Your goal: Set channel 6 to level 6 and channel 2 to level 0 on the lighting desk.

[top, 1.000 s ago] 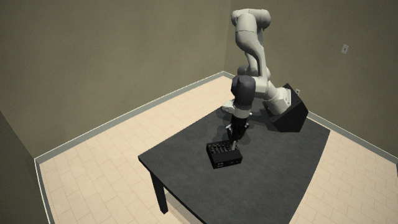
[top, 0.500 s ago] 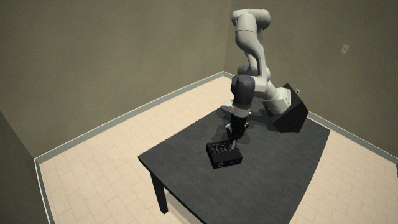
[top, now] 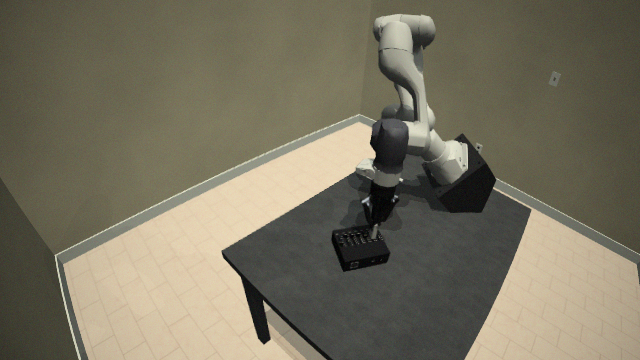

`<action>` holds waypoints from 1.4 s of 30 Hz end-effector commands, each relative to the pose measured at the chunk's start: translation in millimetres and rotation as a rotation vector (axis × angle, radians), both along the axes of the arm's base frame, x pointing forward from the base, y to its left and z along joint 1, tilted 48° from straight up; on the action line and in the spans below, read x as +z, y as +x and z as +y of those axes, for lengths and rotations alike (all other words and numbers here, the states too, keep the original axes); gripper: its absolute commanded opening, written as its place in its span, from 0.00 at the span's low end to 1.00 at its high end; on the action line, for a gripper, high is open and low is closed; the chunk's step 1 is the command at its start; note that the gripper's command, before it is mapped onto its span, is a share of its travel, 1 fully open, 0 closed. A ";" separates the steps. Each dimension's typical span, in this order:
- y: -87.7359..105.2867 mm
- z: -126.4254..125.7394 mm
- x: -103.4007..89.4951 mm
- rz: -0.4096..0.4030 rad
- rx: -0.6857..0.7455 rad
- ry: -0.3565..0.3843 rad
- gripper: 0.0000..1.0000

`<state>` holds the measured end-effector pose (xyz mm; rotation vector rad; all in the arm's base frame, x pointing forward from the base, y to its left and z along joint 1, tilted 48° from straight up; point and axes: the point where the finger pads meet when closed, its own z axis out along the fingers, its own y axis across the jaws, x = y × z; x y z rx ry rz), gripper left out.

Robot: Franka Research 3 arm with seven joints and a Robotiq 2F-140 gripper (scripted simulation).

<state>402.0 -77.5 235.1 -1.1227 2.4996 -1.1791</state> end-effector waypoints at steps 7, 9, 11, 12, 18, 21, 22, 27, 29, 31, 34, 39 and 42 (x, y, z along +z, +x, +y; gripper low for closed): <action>-4.2 -4.4 1.0 0.008 0.007 -0.008 0.00; -4.7 -4.9 1.1 0.008 0.007 -0.008 0.00; -4.7 -4.9 1.1 0.008 0.007 -0.008 0.00; -4.9 -5.1 1.1 0.008 0.007 -0.008 0.00; -5.8 -5.9 1.3 0.008 0.007 -0.008 0.00; -6.0 -6.2 1.4 0.008 0.007 -0.008 0.00; -6.0 -6.2 1.4 0.008 0.007 -0.008 0.00; -6.1 -6.3 1.4 0.008 0.007 -0.008 0.00; -6.1 -6.3 1.4 0.008 0.007 -0.008 0.00; -6.1 -6.3 1.4 0.008 0.007 -0.008 0.00; -6.1 -6.3 1.4 0.008 0.007 -0.008 0.00; -6.1 -6.3 1.4 0.008 0.007 -0.008 0.00; -6.1 -6.3 1.4 0.008 0.007 -0.008 0.00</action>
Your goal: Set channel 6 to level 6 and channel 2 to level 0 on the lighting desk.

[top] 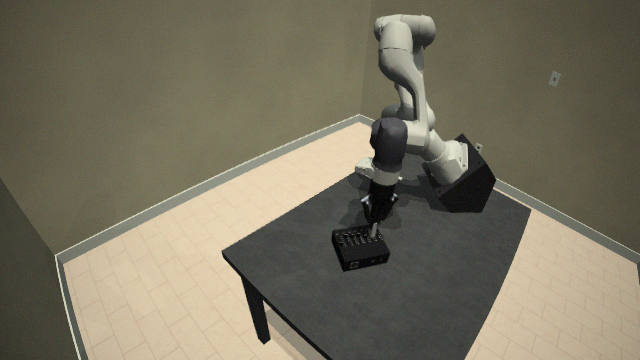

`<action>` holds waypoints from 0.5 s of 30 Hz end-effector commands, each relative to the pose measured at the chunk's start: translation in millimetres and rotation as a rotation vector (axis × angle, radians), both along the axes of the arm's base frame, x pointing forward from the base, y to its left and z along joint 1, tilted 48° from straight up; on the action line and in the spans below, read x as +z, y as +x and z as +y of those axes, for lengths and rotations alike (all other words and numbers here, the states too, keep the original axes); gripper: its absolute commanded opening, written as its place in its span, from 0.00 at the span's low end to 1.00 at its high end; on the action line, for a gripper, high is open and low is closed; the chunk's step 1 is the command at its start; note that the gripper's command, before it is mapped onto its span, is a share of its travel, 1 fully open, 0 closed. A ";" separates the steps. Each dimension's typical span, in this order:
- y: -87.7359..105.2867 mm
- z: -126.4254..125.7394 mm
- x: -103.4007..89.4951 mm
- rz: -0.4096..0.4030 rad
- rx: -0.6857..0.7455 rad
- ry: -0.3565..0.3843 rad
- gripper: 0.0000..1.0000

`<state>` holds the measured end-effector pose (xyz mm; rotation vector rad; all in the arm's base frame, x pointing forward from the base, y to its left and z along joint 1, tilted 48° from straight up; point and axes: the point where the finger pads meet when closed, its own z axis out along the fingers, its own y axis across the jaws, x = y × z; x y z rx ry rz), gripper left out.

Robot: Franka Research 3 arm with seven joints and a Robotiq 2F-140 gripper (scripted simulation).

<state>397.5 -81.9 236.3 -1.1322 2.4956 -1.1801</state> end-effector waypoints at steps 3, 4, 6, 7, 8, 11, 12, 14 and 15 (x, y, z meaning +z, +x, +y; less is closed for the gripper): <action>-1.6 -1.9 0.2 0.006 0.001 -0.006 0.00; -1.6 -2.0 0.2 0.006 0.001 -0.006 0.00; -1.8 -2.1 0.3 0.006 0.001 -0.006 0.00; -1.9 -2.2 0.3 0.006 0.001 -0.006 0.00; -2.1 -2.4 0.3 0.006 0.001 -0.006 0.00; -2.7 -3.1 0.5 0.006 0.001 -0.006 0.00; -3.0 -3.3 0.6 0.006 0.001 -0.006 0.00; -3.4 -3.7 0.7 0.006 0.001 -0.006 0.00; -3.6 -3.9 0.7 0.006 0.001 -0.006 0.00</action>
